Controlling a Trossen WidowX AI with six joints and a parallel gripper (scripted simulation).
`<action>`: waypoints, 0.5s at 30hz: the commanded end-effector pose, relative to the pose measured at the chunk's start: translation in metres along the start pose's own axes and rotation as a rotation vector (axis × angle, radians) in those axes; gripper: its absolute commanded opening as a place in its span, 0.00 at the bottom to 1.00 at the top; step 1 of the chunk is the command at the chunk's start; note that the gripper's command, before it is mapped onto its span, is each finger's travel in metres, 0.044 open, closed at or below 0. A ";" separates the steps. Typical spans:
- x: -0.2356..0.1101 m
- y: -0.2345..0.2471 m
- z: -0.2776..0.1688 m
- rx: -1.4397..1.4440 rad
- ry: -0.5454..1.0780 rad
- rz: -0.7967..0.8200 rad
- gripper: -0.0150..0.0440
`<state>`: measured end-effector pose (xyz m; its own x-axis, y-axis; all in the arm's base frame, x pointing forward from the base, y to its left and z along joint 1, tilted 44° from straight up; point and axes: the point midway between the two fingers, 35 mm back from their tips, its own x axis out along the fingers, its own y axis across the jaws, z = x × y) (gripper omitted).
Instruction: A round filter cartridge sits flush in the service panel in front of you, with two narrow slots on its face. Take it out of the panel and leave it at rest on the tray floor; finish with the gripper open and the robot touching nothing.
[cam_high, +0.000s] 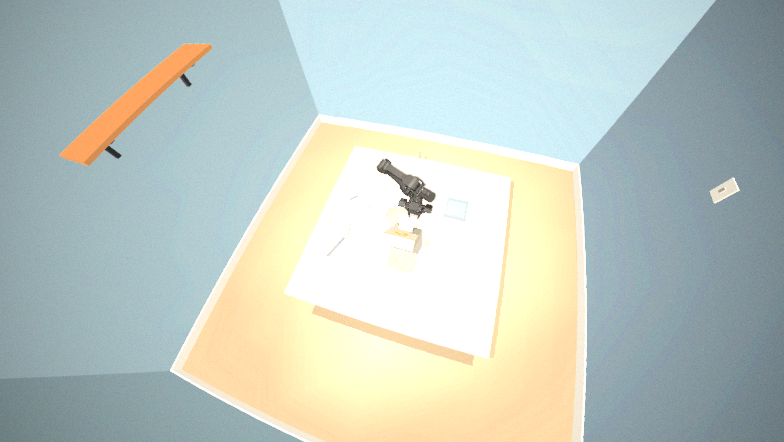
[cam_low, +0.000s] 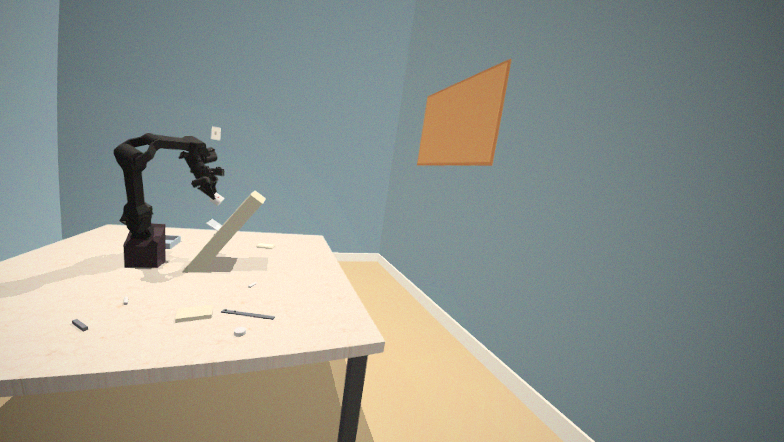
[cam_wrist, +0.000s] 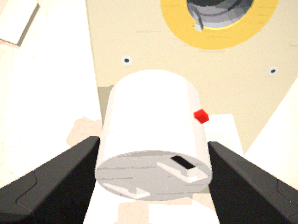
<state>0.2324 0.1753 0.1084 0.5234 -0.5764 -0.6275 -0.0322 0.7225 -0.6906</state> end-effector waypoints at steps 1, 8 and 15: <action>0.001 0.023 0.000 0.007 -0.004 0.007 0.25; 0.004 0.034 -0.004 -0.023 0.004 0.015 0.25; -0.003 0.083 -0.032 -0.275 0.043 0.161 0.25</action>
<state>0.2162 0.2131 0.0604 0.4873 -0.5158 -0.7046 -0.2147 0.7114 -0.6692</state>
